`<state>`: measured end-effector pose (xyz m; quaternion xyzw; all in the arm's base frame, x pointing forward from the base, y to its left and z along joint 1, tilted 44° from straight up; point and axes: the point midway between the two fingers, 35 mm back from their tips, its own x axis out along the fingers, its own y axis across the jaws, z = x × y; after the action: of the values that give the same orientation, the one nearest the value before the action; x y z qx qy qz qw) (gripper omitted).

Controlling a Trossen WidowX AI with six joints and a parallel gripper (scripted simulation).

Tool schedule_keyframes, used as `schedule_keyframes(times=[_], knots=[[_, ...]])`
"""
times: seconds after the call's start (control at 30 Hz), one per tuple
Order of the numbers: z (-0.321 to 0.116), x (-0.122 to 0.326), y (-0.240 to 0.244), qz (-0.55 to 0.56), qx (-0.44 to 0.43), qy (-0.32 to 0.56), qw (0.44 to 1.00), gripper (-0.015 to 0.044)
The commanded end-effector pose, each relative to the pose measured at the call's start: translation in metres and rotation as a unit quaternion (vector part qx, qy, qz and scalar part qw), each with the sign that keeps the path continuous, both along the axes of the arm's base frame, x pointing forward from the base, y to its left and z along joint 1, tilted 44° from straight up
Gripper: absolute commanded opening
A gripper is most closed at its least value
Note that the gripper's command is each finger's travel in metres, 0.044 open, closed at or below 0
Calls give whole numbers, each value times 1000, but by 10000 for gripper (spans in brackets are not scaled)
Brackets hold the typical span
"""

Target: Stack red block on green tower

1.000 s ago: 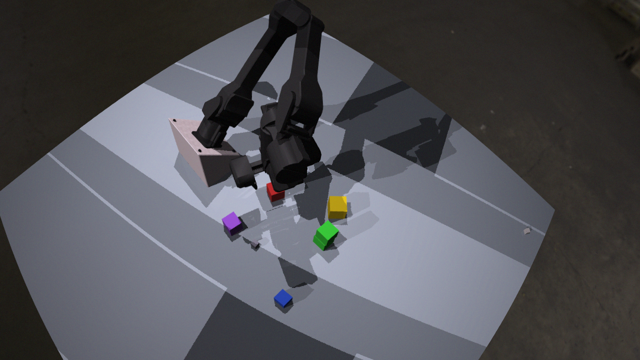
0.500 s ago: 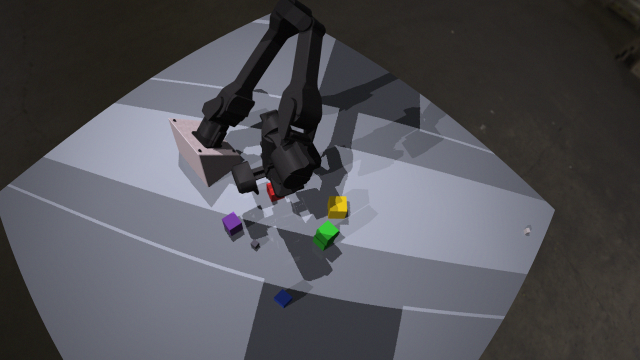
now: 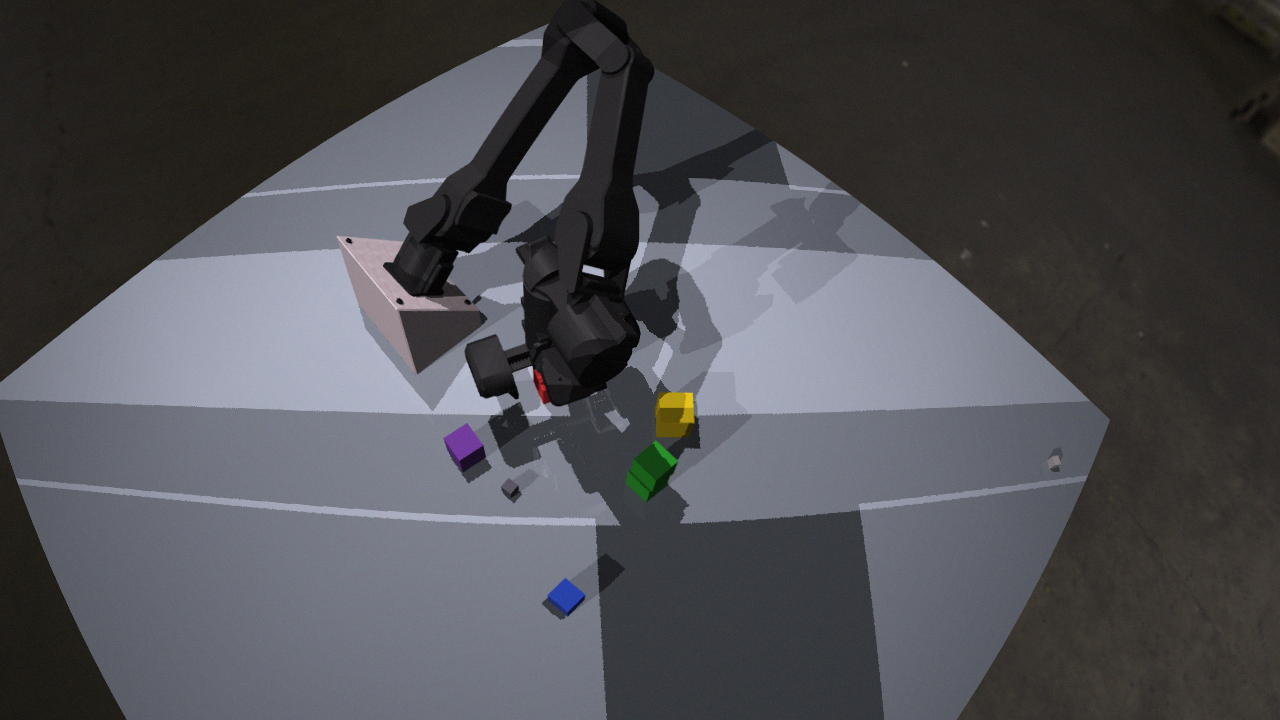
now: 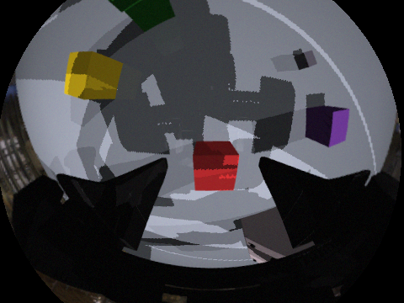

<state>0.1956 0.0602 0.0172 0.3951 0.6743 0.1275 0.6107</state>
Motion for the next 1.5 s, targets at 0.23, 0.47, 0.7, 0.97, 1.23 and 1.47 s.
schedule_keyframes(times=[0.23,0.47,0.7,0.97,1.23,1.47], knots=[[-5,-1,5,-1,3,2,1000,440],[-5,-1,5,-1,3,2,1000,440],[-4,-1,5,-1,3,2,1000,309],[-4,-1,5,-1,3,2,1000,118],[-3,-1,3,-1,2,2,1000,26],[14,-2,-14,-2,1,2,1000,0]])
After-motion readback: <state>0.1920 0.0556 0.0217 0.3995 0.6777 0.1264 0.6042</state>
